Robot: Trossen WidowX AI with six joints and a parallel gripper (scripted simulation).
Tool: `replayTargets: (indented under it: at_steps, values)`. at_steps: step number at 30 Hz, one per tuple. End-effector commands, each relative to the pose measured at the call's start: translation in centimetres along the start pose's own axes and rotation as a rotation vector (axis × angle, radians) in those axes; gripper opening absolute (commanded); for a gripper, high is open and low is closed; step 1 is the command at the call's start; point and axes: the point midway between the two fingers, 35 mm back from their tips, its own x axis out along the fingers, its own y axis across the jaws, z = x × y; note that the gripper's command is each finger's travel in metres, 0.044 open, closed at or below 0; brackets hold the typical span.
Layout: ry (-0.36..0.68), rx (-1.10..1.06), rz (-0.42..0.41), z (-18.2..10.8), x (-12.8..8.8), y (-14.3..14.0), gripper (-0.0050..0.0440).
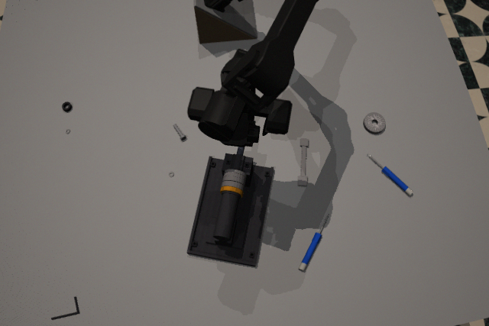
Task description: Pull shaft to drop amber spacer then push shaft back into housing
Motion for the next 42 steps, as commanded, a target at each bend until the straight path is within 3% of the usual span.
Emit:
replayTargets:
  at_steps: [1, 11, 14, 16, 18, 31, 33, 42]
  values:
    - [0.003, 0.005, -0.005, 0.0, 0.0, -0.1, 0.0440]
    - [-0.001, -0.014, -0.008, 0.0, 0.1, -0.1, 0.0440]
    - [-0.047, -0.288, -0.054, 0.1, 1.2, -0.4, 0.0440]
    - [-0.047, -0.288, -0.054, 0.1, 1.2, -0.4, 0.0440]
    - [-0.081, -0.517, -0.099, 0.2, 2.1, -0.7, 0.0440]
    - [-0.177, -1.492, -0.377, -0.4, 5.4, -1.0, 0.0440]
    - [-0.177, -1.492, -0.377, -0.4, 5.4, -1.0, 0.0440]
    - [-0.160, -2.217, -0.699, -2.1, 7.0, -0.8, 0.0440]
